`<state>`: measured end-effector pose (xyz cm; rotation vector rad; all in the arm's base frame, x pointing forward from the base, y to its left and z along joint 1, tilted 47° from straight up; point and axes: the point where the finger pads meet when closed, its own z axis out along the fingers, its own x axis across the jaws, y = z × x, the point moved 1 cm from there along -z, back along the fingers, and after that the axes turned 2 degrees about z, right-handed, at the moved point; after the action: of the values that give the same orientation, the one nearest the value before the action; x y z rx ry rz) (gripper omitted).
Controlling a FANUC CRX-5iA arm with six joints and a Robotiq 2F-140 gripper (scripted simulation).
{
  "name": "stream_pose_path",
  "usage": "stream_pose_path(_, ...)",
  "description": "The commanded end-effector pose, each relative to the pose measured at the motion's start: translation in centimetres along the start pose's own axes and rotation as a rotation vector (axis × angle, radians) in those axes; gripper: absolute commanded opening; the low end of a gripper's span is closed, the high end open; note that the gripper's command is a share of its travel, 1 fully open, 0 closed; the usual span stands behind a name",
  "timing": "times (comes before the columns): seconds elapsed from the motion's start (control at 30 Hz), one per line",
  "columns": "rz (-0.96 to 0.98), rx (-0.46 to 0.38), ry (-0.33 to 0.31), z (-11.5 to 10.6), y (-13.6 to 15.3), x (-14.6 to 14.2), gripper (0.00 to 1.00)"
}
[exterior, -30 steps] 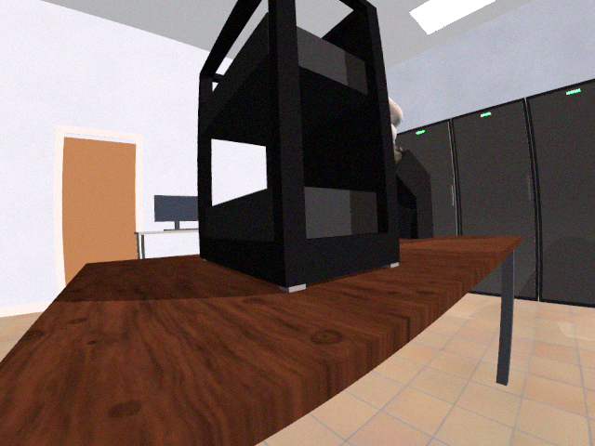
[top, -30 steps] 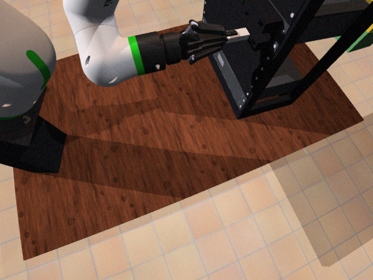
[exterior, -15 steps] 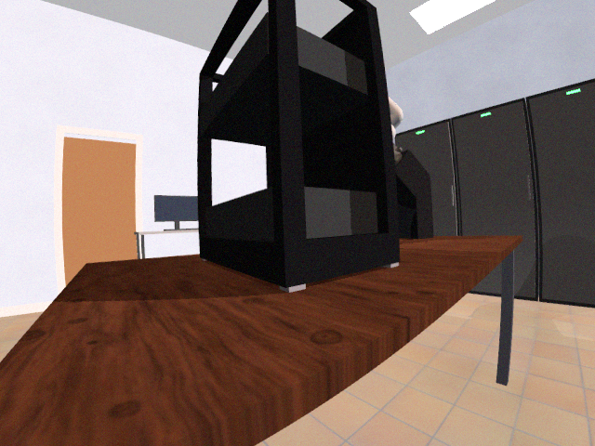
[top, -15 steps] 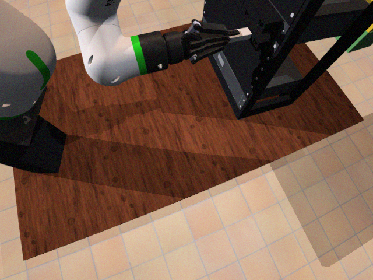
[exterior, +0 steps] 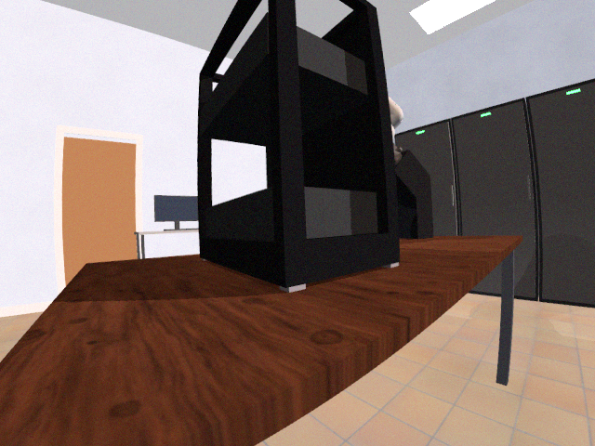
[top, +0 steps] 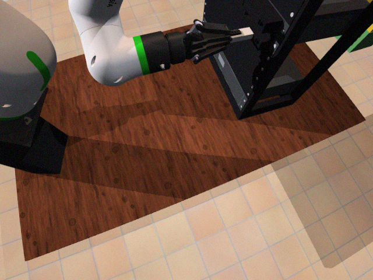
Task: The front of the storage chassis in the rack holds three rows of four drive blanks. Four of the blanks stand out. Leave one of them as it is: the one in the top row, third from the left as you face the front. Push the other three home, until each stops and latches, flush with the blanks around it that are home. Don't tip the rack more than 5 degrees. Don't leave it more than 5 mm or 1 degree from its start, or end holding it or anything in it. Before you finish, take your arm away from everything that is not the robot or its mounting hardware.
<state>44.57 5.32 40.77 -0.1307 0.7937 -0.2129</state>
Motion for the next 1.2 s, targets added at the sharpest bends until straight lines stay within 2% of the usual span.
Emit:
stream_pose_path(0.0, 0.000, 0.000, 0.000, 0.4, 0.0, 0.0, 0.00)
stream_pose_path(0.17, 0.000, 0.000, 0.000, 0.9, 0.0, 0.0, 0.00)
stream_pose_path(1.17, 0.000, 0.000, 0.000, 1.4, 0.0, 0.0, 0.00)
